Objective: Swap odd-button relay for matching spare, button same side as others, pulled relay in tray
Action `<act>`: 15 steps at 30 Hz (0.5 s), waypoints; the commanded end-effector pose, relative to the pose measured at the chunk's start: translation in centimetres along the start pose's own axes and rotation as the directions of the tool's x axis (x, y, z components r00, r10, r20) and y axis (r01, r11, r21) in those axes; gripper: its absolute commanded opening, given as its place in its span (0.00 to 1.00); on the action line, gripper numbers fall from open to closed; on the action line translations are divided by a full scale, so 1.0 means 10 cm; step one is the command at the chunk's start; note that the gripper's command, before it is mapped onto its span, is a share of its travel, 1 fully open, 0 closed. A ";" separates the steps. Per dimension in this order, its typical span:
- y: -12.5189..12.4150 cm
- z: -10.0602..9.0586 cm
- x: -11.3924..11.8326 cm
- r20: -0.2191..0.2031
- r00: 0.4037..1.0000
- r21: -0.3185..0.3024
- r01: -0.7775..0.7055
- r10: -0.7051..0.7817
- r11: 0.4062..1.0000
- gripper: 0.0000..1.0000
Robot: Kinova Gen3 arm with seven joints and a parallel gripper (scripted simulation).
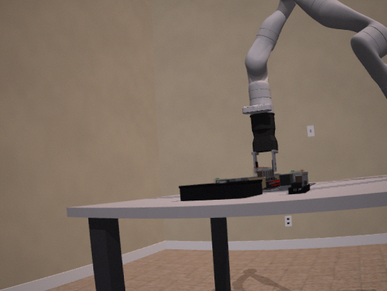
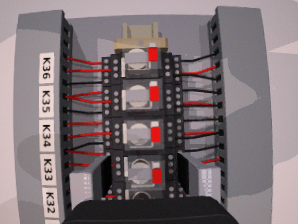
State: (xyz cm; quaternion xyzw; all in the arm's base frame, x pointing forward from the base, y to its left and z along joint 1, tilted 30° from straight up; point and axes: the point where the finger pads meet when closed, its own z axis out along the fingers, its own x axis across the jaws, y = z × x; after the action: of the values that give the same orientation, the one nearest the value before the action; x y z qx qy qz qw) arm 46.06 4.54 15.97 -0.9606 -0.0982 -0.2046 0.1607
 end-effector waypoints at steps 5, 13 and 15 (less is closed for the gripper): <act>0.01 -0.02 0.00 -0.002 1.000 -0.002 -0.001 0.001 1.000 1.00; 0.01 -0.04 0.00 -0.002 1.000 -0.002 -0.001 0.001 1.000 1.00; 0.00 -0.04 0.00 -0.001 1.000 -0.001 0.000 0.000 1.000 1.00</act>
State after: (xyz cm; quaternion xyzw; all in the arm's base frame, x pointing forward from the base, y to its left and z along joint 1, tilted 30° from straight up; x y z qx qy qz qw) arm 45.95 4.43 16.26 -0.9606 -0.0980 -0.2047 0.1606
